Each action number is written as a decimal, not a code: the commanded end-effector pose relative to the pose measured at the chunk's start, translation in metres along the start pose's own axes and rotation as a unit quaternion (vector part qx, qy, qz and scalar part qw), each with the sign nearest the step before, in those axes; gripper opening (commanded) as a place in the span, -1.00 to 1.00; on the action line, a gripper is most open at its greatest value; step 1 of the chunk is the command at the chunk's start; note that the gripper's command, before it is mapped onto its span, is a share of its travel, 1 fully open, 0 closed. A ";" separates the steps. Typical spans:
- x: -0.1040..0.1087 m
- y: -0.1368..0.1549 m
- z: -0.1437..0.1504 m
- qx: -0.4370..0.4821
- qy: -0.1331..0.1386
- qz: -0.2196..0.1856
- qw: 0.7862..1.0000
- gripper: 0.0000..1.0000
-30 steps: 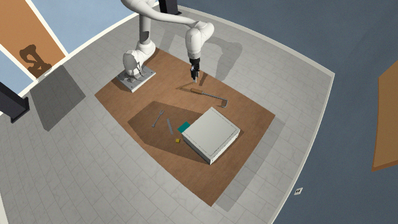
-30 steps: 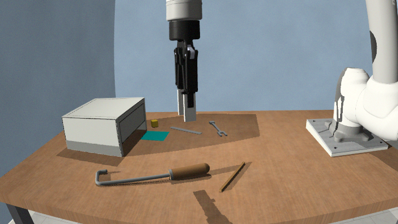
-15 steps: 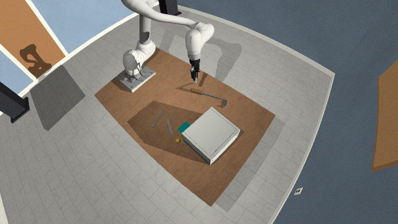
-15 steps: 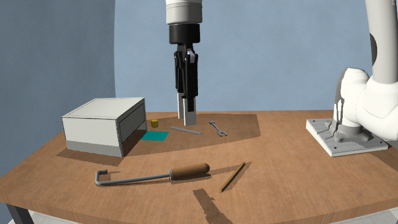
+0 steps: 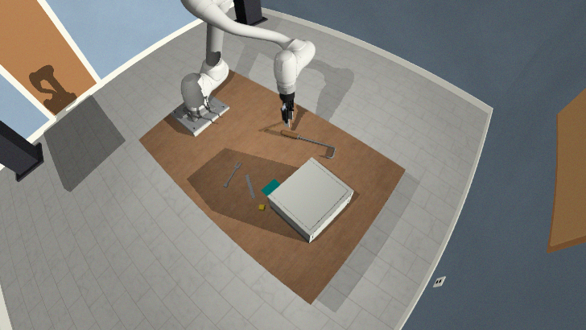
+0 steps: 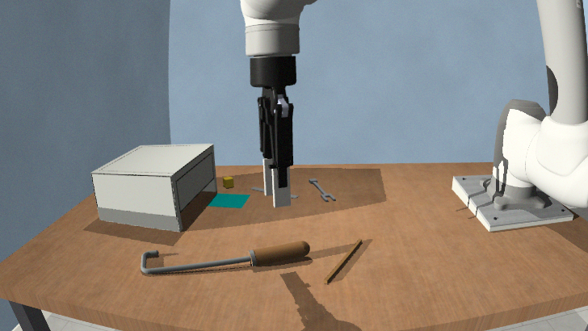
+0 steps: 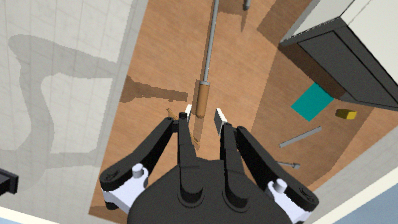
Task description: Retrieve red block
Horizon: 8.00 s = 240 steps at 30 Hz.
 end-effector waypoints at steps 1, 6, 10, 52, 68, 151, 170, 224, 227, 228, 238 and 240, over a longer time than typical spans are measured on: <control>-0.009 0.000 0.000 0.000 0.000 0.000 1.000 -0.32; -0.027 0.000 0.000 0.000 0.000 0.000 1.000 -0.32; -0.040 0.000 0.000 0.000 0.000 0.000 1.000 -0.32; -0.069 0.000 0.000 0.000 0.000 0.000 1.000 -0.32; -0.069 0.000 0.000 0.000 0.000 0.000 1.000 -0.32; -0.122 0.000 0.000 0.000 0.000 0.000 1.000 -0.32; -0.122 0.000 0.000 0.000 0.000 0.000 1.000 -0.32; -0.118 0.000 0.000 0.000 0.000 0.000 1.000 -1.00; -0.118 0.000 0.000 0.000 0.000 0.000 1.000 -1.00; -0.118 0.000 0.000 0.000 0.000 0.000 1.000 -1.00; -0.118 0.002 0.001 -0.003 0.000 0.000 1.000 -1.00; -0.118 0.003 0.002 -0.005 0.000 0.000 1.000 -1.00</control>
Point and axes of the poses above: the point where the finger pads meet when closed, its own x axis back along the fingers, its own z axis across the jaws, y = z × x, the point moved 7 cm from there along x, back along the fingers, and after that the axes turned 8 degrees about x, right-handed, at the moved point
